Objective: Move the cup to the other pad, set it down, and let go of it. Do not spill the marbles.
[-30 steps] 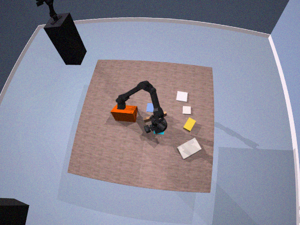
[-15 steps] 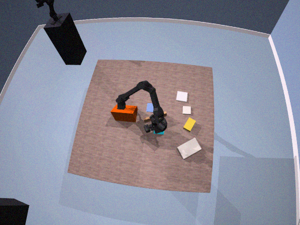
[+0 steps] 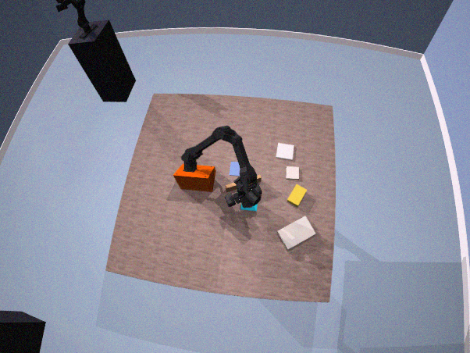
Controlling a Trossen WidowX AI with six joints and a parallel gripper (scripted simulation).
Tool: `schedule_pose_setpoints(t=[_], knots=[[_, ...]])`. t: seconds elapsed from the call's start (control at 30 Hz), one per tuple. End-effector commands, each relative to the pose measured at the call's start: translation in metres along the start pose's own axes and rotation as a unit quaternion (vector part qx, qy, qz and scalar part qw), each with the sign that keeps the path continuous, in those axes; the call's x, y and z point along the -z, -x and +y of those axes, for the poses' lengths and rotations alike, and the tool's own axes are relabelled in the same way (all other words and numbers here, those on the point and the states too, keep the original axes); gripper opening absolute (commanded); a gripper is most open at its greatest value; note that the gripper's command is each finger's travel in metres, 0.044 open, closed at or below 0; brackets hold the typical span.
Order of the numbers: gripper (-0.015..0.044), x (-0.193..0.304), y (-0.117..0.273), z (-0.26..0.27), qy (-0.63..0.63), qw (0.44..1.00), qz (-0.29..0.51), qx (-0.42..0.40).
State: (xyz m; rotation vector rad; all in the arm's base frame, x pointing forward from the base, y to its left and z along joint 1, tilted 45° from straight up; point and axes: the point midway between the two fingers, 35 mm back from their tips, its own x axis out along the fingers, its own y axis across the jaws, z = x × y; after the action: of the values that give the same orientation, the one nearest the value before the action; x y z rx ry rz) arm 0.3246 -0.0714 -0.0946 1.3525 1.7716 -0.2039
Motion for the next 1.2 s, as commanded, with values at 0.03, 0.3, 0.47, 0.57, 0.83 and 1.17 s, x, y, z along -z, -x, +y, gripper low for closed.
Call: schedule_pose_setpoints(t=[0.03, 0.3, 0.47, 0.57, 0.83, 1.17], knots=[[0.0128, 0.0, 0.011, 0.0, 0.003, 1.0, -0.002, 0.001], [0.0233, 0.0, 0.01, -0.001, 0.0, 1.0, -0.001, -0.001], [0.0364, 0.0, 0.01, -0.001, 0.0, 1.0, -0.001, -0.001], [0.044, -0.001, 0.017, 0.0, 0.0, 1.0, -0.001, 0.0], [0.044, -0.002, 0.051, 0.0, 0.002, 1.0, -0.003, 0.001], [0.044, -0.003, 0.069, -0.001, 0.0, 1.0, -0.003, -0.001]])
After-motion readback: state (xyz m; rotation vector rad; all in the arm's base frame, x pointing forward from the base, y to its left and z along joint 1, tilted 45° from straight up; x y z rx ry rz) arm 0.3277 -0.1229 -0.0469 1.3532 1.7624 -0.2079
